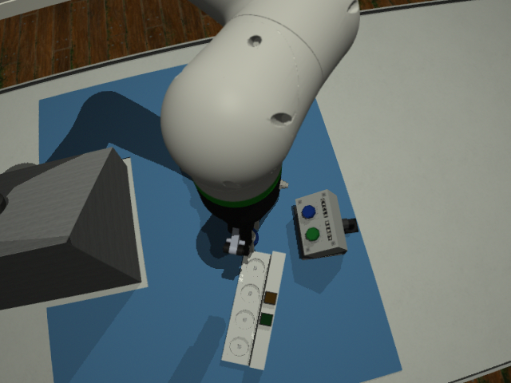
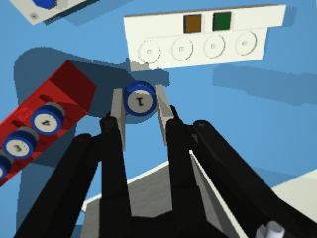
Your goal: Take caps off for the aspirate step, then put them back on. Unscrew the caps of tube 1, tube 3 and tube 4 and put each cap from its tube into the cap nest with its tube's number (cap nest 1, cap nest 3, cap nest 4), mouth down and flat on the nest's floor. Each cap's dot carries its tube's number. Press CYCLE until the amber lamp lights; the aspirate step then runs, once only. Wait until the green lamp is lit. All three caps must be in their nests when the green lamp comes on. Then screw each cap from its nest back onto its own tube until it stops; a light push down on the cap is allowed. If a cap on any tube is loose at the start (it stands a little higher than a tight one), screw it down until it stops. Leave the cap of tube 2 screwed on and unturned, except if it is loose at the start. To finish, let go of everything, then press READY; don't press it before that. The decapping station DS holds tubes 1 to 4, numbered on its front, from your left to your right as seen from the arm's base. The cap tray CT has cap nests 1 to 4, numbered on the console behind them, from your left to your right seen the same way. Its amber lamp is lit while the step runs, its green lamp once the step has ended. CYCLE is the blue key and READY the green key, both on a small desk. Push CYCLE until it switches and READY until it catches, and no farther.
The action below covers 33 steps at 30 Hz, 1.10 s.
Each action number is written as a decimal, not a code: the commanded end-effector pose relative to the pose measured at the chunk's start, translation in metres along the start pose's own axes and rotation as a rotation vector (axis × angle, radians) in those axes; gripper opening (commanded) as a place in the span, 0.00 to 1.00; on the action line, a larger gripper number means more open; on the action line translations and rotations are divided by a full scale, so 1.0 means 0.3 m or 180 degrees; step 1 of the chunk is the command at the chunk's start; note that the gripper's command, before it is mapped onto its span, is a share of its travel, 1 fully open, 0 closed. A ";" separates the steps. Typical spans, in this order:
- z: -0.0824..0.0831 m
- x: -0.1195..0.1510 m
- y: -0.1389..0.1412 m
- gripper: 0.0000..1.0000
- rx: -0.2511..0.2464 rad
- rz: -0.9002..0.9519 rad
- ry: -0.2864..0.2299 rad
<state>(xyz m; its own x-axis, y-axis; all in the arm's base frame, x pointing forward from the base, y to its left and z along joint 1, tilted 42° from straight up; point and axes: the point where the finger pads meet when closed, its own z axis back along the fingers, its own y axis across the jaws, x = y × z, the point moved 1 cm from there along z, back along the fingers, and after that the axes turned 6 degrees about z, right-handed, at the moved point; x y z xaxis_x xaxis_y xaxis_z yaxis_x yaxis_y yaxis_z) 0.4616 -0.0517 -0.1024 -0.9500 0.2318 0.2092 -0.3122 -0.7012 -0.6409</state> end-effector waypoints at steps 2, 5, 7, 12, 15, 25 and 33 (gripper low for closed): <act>0.000 -0.036 0.081 0.00 -0.0004 0.0002 -0.0003; 0.000 -0.036 0.081 0.00 -0.0004 0.0002 -0.0003; 0.000 -0.036 0.081 0.00 -0.0004 0.0002 -0.0003; -0.033 -0.036 0.081 0.00 -0.0004 0.0002 -0.0003; -0.083 -0.036 0.081 0.00 -0.0004 0.0002 -0.0003; -0.233 -0.036 0.081 0.00 -0.0004 0.0002 -0.0003; -0.350 -0.037 0.081 0.00 -0.0004 0.0002 -0.0003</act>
<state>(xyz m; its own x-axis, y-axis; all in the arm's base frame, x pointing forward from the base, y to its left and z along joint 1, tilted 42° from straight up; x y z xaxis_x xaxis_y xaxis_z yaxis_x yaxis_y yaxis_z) 0.4640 -0.0093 -0.1876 -0.9501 0.2306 0.2100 -0.3119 -0.7006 -0.6418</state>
